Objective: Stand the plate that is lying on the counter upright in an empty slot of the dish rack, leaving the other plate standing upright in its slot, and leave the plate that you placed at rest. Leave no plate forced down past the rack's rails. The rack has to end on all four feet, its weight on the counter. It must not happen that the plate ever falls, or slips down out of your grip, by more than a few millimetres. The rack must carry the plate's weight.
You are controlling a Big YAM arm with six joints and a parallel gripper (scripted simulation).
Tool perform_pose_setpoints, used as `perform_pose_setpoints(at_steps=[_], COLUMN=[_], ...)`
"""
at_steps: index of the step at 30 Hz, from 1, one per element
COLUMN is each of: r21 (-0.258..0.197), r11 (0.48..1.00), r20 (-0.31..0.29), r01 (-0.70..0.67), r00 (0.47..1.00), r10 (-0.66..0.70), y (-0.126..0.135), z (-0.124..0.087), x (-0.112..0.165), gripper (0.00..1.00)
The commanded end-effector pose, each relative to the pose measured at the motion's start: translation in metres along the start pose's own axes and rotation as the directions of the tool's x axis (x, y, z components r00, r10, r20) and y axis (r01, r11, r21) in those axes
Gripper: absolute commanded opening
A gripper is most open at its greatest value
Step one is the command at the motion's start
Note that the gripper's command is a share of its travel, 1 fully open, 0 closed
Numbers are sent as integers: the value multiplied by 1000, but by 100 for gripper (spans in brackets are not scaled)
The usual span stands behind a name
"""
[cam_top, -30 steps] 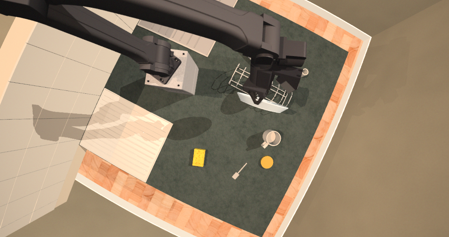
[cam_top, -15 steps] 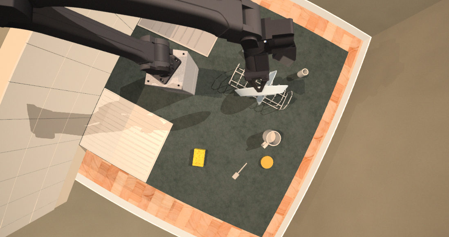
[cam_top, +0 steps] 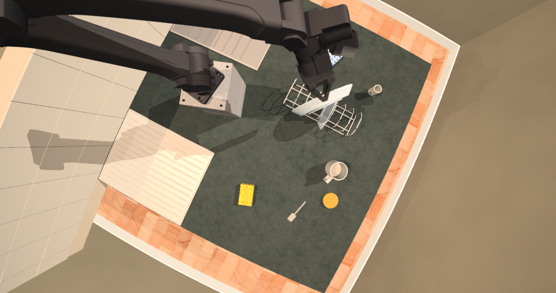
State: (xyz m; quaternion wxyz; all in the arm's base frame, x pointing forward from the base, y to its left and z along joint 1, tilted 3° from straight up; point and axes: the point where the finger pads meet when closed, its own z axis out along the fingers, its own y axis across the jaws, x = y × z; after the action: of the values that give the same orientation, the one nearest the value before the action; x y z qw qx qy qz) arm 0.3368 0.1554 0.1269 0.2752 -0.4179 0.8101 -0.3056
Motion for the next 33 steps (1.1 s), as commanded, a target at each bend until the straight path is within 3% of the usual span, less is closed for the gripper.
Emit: perform_pose_setpoints(at_steps=[1, 16, 19, 21, 33], r21=[26, 46, 59, 53, 83], r11=[999, 953, 955, 938, 879], r20=[77, 219, 235, 243, 312], r01=[42, 299, 290, 342, 469], r00=[996, 928, 926, 907, 826], r10=[-44, -302, -296, -345, -470], y=[-12, 6, -5, 9, 19], z=[-11, -29, -33, -32, -42], x=[-16, -34, -44, -38, -48], gripper=[0, 0, 0, 0, 0])
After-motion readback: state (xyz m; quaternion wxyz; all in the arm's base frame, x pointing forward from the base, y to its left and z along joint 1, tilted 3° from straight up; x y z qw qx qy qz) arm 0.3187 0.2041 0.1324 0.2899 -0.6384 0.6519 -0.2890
